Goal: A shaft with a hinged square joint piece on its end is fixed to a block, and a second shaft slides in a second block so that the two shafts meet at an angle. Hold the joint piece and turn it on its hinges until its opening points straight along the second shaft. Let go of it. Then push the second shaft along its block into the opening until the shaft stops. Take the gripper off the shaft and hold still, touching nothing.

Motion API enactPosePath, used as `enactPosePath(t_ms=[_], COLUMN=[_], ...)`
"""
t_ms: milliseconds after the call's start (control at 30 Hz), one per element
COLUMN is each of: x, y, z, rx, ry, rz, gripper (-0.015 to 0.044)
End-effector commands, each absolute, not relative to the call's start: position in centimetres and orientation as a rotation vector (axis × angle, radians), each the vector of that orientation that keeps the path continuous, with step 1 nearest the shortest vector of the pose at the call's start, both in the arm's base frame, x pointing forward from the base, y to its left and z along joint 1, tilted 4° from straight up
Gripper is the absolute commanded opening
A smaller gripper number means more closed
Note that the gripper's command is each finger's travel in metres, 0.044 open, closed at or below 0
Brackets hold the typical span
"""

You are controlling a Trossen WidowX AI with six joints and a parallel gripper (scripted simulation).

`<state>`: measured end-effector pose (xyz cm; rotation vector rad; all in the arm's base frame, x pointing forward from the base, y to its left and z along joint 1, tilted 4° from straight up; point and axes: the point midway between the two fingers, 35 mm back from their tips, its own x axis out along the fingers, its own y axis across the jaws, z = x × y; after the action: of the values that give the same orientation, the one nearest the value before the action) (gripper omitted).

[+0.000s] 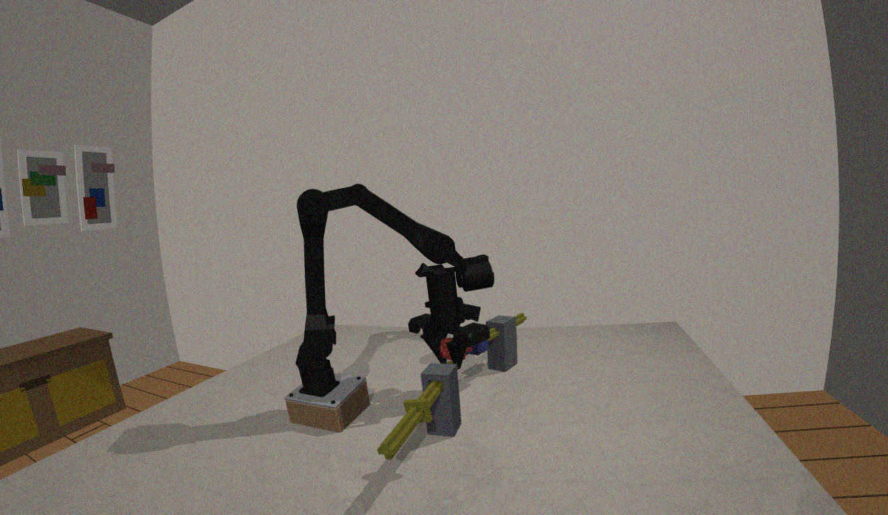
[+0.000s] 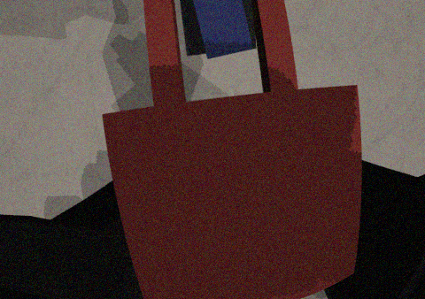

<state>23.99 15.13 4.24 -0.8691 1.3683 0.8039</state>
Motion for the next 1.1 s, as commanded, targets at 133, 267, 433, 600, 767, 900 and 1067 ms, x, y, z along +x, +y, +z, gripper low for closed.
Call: enactPosePath(t_ms=[133, 267, 433, 600, 767, 900, 1067], x=[24.5, 24.8, 25.1, 25.5, 25.9, 25.9, 26.0], y=[14.8, 14.7, 14.6, 14.5, 14.5, 14.5, 14.5], z=[4.0, 3.8, 3.7, 3.5, 3.4, 3.3, 3.3], rx=[-0.927, -0.953, -0.983, -1.010, -1.032, -1.037, -1.042], ry=[1.280, 1.238, 1.186, 1.132, 1.077, 1.067, 1.056], rz=[0.922, 0.979, 1.052, 1.126, 1.200, 1.213, 1.230], gripper=[0.0000, 0.0000, 0.0000, 0.0000, 0.0000, 0.0000, 0.0000])
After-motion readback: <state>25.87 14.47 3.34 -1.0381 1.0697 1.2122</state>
